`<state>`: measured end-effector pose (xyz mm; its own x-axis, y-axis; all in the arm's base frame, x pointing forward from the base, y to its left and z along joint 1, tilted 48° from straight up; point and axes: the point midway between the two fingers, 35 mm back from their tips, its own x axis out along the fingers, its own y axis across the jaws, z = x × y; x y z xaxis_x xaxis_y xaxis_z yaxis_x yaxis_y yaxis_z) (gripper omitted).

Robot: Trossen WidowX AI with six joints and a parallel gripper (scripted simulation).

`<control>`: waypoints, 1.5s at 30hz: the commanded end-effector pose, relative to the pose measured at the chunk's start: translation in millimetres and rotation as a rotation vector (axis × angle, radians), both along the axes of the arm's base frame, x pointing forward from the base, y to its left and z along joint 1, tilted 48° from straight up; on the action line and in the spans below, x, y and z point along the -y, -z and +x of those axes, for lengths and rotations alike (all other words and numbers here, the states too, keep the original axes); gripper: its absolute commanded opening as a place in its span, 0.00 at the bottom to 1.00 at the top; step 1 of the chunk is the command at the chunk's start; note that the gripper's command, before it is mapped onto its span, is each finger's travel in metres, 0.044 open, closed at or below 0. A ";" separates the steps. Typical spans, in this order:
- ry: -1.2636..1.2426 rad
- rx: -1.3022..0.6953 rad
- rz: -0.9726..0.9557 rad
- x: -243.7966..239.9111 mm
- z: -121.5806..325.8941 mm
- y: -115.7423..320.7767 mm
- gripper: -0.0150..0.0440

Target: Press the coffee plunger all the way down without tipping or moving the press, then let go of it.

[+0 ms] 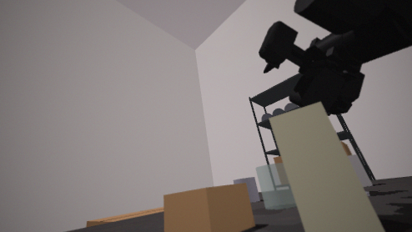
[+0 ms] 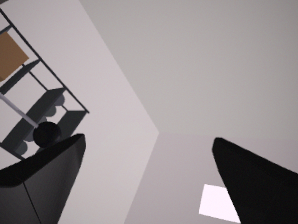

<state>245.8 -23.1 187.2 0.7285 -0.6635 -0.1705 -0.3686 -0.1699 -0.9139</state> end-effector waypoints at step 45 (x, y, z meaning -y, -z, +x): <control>0.462 0.270 2.307 152.5 -32.9 53.2 1.00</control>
<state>227.1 -153.6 116.9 0.6469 0.3118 -0.6960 -0.0645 0.9317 0.3575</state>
